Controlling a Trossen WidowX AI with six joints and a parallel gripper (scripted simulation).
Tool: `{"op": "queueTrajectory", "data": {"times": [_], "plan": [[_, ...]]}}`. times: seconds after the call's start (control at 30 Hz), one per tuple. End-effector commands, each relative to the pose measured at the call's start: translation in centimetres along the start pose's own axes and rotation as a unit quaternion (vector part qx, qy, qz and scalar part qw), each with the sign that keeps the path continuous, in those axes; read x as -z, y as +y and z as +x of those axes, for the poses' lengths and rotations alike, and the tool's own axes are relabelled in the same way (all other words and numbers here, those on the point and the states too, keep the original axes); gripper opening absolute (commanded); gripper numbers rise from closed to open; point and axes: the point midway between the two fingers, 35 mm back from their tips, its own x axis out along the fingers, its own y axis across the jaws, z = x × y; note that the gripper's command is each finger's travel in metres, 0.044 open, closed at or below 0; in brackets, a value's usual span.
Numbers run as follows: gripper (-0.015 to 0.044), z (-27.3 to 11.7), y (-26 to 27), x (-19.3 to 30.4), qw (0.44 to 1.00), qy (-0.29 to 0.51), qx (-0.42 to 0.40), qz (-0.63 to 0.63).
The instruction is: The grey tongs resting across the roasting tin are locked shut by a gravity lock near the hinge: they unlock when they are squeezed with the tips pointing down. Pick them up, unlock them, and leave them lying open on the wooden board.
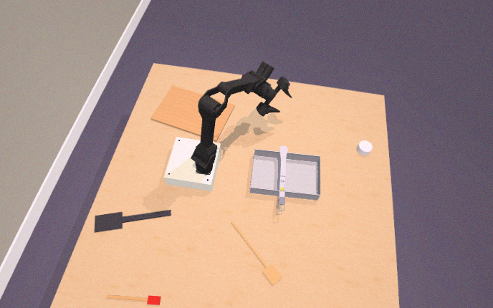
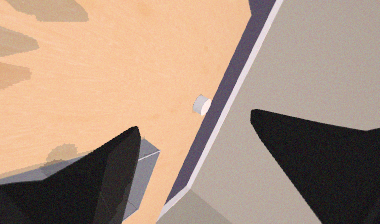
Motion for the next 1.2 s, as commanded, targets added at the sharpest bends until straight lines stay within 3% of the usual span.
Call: {"op": "queueTrajectory", "data": {"times": [0.0,0.17,0.43,0.7,1.17], "plan": [[0.0374,0.1,0.1,0.3,1.000,0.001,-0.002,0.002],[0.0260,2.3,2.0,5.4,0.998,0.017,-0.040,0.042],[0.0260,4.8,9.3,17.1,0.977,0.050,-0.126,0.165],[0.0260,3.4,18.5,25.4,0.933,0.079,-0.183,0.300],[0.0260,3.3,20.2,26.2,0.922,0.084,-0.191,0.325]]}}
